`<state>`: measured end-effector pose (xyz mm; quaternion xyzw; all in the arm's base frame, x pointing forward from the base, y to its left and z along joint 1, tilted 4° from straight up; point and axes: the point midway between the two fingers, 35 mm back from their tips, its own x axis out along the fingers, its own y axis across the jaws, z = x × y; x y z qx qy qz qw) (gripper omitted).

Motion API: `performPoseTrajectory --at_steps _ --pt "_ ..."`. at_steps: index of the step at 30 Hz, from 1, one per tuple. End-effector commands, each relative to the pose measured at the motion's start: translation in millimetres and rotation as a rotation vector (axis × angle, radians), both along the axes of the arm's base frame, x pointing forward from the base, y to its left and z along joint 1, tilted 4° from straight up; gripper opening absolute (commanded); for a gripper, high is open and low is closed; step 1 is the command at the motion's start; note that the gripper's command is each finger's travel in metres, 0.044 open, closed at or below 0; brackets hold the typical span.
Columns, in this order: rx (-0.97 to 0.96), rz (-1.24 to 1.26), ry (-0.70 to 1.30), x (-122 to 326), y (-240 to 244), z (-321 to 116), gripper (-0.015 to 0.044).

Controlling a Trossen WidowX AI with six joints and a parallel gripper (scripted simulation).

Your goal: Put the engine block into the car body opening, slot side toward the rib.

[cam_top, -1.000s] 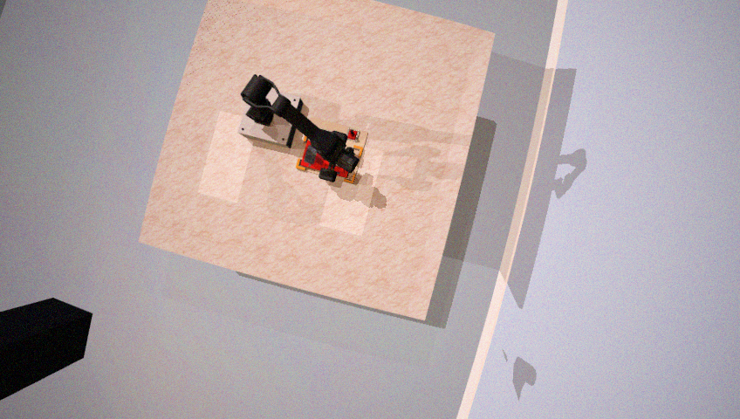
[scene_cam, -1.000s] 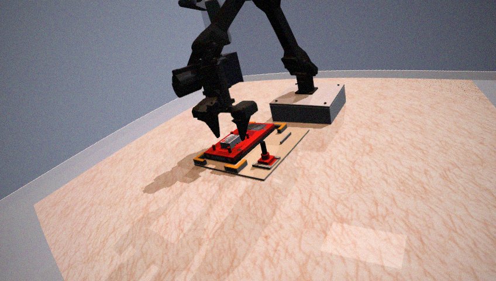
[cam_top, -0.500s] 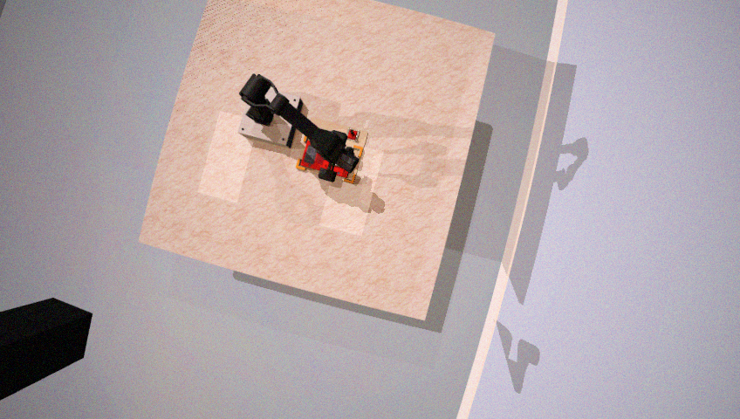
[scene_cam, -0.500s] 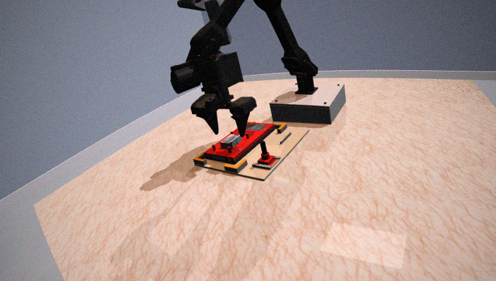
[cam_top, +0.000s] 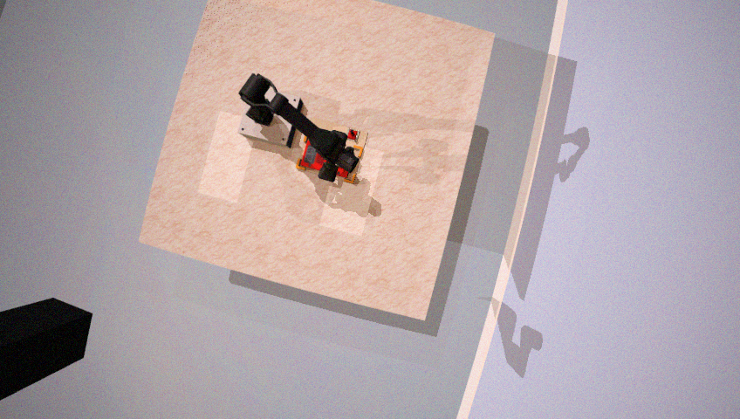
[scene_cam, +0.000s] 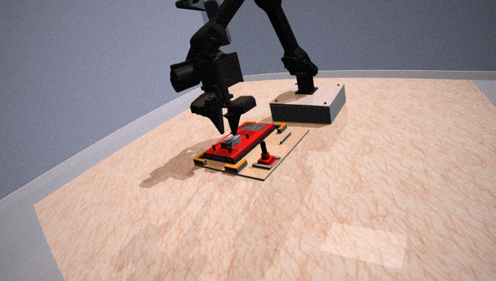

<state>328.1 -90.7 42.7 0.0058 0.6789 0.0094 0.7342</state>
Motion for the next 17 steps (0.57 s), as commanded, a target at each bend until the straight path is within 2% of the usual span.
performPoseTrajectory --at_steps 1,5,17 --pt "0.005 0.001 -0.002 0.1 0.6 1.0 0.0099" --pt "0.005 0.001 -0.002 0.1 0.6 1.0 0.0000" --pt "0.005 0.001 -0.002 0.1 0.6 1.0 0.0000"
